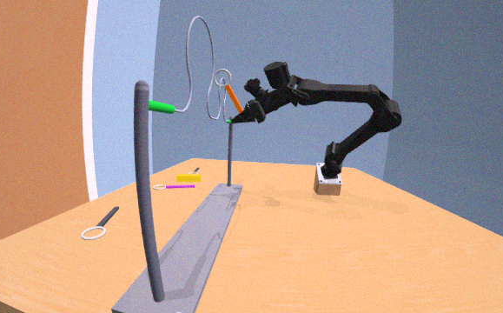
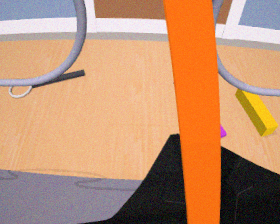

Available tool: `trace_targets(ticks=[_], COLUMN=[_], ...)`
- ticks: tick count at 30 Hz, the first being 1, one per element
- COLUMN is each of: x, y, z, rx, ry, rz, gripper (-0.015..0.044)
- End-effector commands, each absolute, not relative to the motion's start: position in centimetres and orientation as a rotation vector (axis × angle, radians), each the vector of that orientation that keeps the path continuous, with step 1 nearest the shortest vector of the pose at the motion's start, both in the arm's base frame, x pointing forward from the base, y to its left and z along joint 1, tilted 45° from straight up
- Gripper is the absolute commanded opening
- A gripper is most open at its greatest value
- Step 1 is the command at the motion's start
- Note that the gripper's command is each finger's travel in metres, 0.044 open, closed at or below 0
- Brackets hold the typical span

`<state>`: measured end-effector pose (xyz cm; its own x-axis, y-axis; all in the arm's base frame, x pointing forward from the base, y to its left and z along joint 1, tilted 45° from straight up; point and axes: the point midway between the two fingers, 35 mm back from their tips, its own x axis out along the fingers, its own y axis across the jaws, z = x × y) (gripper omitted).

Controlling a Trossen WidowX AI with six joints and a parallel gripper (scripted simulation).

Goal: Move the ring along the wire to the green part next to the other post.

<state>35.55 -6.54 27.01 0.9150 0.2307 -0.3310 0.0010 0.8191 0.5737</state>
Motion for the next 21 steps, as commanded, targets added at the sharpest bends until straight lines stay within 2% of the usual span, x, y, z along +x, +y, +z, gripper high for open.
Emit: trace_targets(ticks=[1, 21], x=[35.6, 35.9], y=[-5.9, -3.5], z=[27.5, 30.5], rx=[0.698, 1.17], ry=[0.384, 0.28], rz=[0.155, 0.284], gripper=[-0.015, -0.015])
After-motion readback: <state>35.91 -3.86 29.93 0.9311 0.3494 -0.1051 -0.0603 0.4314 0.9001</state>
